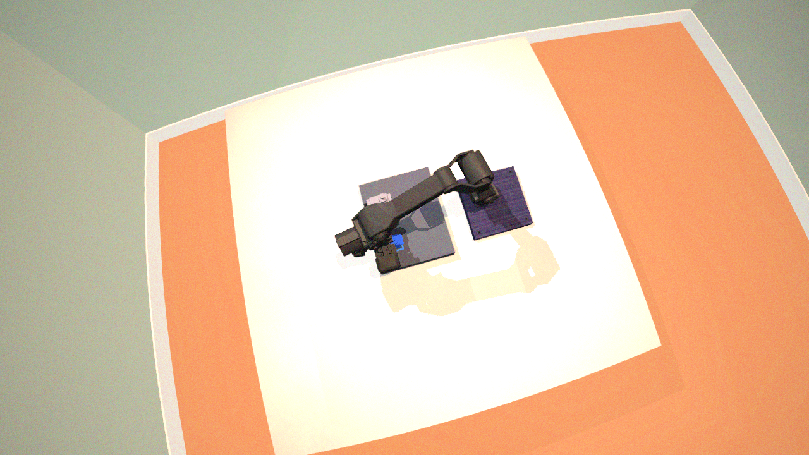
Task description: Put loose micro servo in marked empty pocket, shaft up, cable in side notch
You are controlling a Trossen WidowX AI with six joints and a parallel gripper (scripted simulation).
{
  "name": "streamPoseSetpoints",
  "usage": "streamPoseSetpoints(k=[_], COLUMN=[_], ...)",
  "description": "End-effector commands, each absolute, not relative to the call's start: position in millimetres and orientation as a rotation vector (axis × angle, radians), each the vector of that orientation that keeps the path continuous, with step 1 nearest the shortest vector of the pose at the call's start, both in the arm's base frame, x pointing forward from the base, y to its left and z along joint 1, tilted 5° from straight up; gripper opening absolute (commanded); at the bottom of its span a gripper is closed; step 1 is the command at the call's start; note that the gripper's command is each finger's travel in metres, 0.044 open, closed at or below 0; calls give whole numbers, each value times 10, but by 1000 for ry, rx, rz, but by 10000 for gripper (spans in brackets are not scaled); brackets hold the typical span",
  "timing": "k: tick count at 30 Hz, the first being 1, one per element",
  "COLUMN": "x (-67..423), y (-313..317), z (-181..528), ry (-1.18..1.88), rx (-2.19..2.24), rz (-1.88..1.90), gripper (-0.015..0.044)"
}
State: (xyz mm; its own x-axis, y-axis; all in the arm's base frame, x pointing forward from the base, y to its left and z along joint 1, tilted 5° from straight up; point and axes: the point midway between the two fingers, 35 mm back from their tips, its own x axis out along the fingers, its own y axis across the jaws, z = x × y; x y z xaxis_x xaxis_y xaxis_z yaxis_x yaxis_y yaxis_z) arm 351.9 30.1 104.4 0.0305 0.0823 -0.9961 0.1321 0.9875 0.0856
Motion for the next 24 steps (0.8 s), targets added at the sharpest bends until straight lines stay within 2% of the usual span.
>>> streamPoseSetpoints(k=[1, 24], x=[3524, 3530], y=[308, 326], z=[1004, 794], ry=[1541, 1541], rx=[174, 174], rz=[-38, -38], gripper=[0, 0])
